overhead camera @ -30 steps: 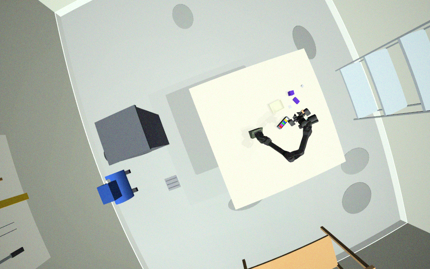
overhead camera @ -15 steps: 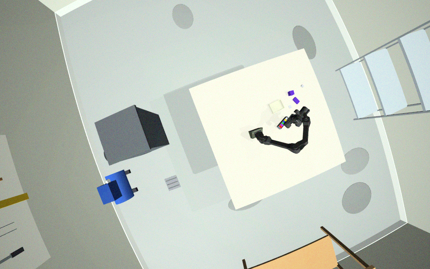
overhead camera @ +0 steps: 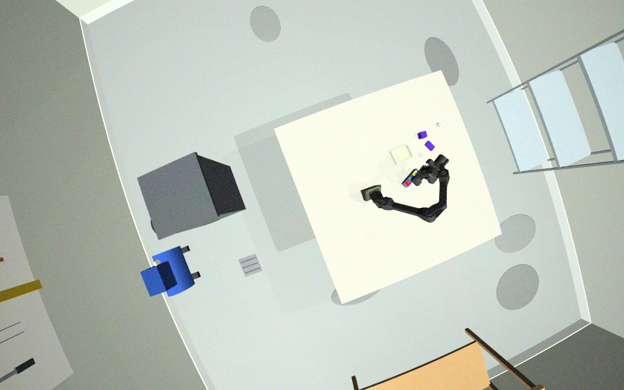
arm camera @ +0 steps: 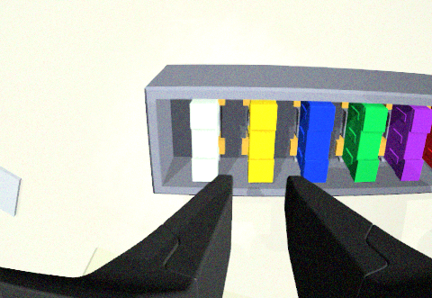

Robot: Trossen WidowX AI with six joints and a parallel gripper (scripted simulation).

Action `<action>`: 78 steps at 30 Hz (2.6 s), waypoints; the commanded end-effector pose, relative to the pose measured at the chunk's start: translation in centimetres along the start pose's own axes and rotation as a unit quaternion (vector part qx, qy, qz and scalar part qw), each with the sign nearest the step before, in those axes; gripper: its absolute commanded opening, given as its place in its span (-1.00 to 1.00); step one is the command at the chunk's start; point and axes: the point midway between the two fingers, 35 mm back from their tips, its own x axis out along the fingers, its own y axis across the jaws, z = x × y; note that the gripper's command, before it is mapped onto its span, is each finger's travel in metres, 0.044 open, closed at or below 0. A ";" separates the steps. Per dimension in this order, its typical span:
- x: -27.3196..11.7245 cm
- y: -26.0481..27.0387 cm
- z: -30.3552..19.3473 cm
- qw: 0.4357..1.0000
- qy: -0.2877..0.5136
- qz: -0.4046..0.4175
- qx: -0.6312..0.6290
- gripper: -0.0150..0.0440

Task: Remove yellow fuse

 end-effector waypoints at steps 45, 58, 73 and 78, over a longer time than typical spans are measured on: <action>3.2 -0.2 0.2 1.000 -0.003 -0.003 -0.003 -0.24; 3.1 -0.2 0.2 1.000 -0.001 -0.002 0.000 -0.44; 2.6 -0.2 0.2 1.000 -0.001 -0.002 -0.001 -0.49; 2.4 -0.2 0.2 1.000 -0.001 -0.002 -0.001 -0.49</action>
